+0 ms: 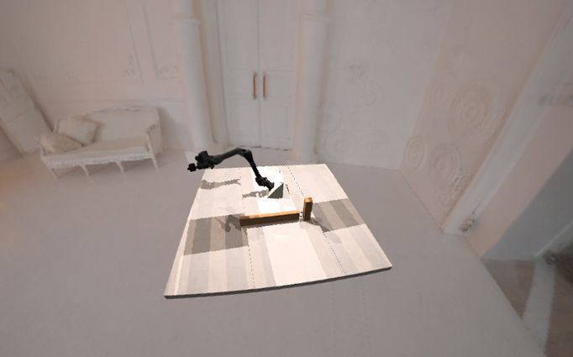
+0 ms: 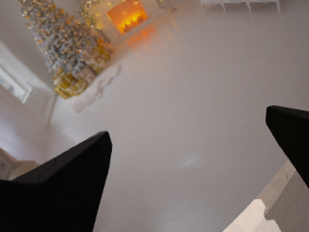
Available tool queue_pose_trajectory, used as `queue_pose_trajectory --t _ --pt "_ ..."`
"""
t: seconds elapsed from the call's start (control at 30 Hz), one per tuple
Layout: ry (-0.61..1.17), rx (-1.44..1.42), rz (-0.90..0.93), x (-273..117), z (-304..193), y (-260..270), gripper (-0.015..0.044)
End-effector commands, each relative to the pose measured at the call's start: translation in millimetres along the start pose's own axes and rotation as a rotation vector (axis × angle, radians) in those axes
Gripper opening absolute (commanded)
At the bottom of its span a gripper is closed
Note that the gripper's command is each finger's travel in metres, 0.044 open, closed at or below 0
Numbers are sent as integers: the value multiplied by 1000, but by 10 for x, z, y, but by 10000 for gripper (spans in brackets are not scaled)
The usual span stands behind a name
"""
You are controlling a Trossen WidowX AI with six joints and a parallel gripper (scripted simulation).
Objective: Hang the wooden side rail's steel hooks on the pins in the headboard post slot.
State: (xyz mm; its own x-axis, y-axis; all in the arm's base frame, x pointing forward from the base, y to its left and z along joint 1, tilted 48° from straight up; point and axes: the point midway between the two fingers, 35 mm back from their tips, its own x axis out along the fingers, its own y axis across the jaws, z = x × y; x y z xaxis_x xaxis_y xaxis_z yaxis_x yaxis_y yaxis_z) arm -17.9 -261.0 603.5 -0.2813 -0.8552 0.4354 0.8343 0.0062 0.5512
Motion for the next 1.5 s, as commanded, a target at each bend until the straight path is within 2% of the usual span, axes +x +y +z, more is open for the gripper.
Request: queue_pose_trajectory --t 0.0,0.4,0.7,1.07,1.47 --pt "96 -18 63 57 -463 164 440" --pt "297 -70 244 -105 -1525 688 440" --pt "431 -129 413 -525 -2299 1143 440" --pt "572 -208 657 -1407 -3120 1667 440" --pt "681 -300 950 -2710 -3747 2014 440"
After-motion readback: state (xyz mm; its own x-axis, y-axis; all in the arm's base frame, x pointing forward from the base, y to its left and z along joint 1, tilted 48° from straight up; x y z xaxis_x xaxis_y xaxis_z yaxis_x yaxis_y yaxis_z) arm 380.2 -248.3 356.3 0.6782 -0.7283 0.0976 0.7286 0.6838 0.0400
